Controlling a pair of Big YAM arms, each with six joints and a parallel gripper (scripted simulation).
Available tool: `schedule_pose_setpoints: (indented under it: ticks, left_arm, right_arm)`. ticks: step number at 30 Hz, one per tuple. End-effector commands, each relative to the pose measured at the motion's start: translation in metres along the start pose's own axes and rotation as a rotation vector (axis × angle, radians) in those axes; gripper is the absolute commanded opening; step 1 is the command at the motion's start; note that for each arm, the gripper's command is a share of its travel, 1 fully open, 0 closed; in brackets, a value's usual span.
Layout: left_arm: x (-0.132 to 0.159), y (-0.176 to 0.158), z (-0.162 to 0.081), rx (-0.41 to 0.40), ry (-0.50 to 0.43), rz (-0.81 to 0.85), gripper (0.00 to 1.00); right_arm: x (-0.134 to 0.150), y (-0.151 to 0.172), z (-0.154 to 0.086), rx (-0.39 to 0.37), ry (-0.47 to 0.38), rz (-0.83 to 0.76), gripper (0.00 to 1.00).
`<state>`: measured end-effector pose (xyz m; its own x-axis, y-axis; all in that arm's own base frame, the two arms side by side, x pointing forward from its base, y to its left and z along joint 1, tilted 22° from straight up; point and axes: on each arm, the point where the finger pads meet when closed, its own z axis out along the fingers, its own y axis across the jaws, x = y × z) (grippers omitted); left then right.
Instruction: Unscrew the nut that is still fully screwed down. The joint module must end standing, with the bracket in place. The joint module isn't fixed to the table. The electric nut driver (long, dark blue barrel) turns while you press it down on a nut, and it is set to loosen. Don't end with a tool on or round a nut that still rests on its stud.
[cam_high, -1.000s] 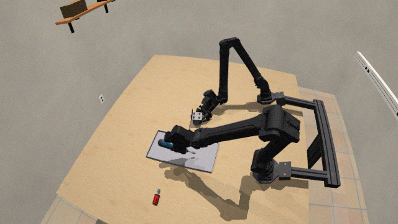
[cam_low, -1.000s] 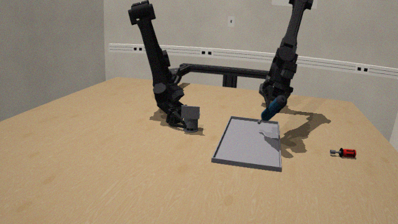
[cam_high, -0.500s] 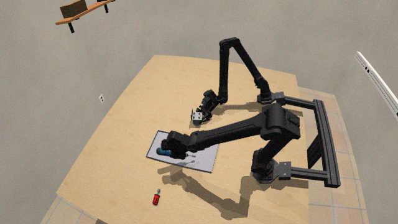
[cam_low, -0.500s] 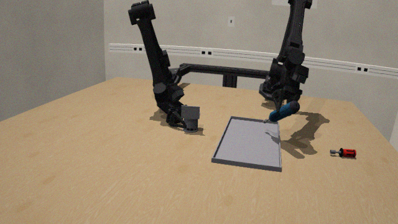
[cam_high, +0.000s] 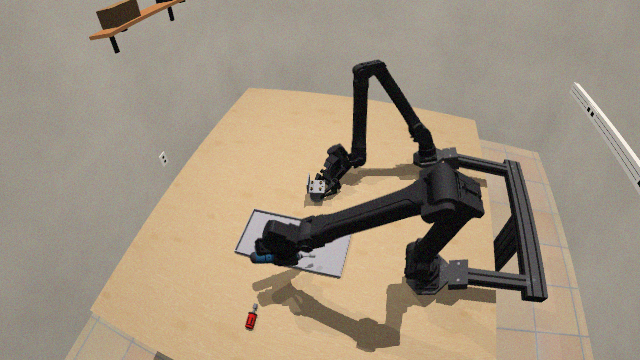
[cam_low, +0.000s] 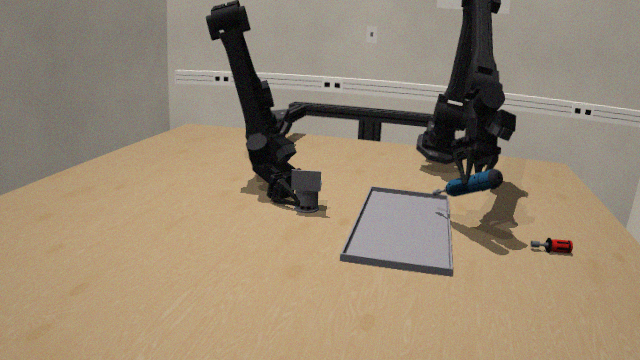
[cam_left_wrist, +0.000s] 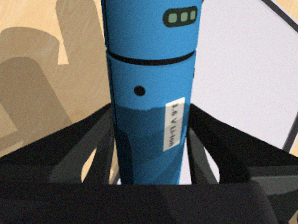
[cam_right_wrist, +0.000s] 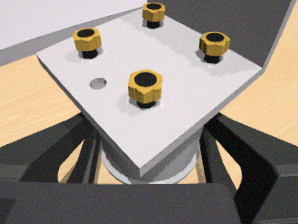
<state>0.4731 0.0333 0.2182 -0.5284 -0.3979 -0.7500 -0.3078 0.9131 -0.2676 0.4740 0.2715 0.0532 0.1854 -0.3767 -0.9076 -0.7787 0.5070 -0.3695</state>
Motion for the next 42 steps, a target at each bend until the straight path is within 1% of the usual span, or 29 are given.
schedule_pose_setpoints:
  ticks: [1,8,10,11,13,14,25,27,28,30,31,42]
  left_arm:
    - [-0.049,0.002,-0.021,0.003,-0.074,-0.074,0.42]
    - [-0.054,0.031,-0.025,-0.054,-0.034,-0.165,0.42]
    - [-0.054,0.031,-0.025,-0.054,-0.034,-0.165,0.42]
    - [-0.054,0.019,-0.024,-0.03,-0.042,-0.151,0.42]
    - [-0.054,0.019,-0.024,-0.03,-0.042,-0.151,0.42]
    - [-0.054,0.035,-0.026,-0.063,-0.03,-0.179,0.42]
    - [-0.057,0.079,-0.038,-0.15,0.025,-0.33,0.42]
    - [-0.057,0.079,-0.038,-0.15,0.025,-0.33,0.42]
    - [-0.056,0.069,-0.037,-0.132,0.026,-0.316,0.42]
    - [-0.056,0.069,-0.037,-0.132,0.026,-0.316,0.42]
    - [-0.057,0.083,-0.04,-0.159,0.029,-0.345,0.42]
    - [-0.056,0.124,-0.058,-0.246,0.078,-0.506,0.42]
  right_arm:
    - [-0.006,-0.004,0.003,0.006,-0.013,-0.006,0.59]
    - [-0.006,-0.004,0.003,0.006,-0.013,-0.006,0.59]
    - [-0.006,-0.004,0.003,0.006,-0.013,-0.006,0.59]
    - [-0.006,-0.004,0.003,0.006,-0.013,-0.006,0.59]
    - [-0.006,-0.004,0.003,0.006,-0.013,-0.006,0.59]
    - [-0.006,-0.004,0.003,0.006,-0.013,-0.006,0.59]
    - [-0.006,-0.004,0.003,0.006,-0.013,-0.006,0.59]
    - [-0.006,-0.004,0.003,0.006,-0.013,-0.006,0.59]
    - [-0.006,-0.004,0.003,0.006,-0.013,-0.006,0.59]
    - [-0.006,-0.004,0.003,0.006,-0.013,-0.006,0.59]
    - [-0.006,-0.004,0.003,0.006,-0.013,-0.006,0.59]
    - [-0.006,-0.004,0.003,0.006,-0.013,-0.006,0.59]
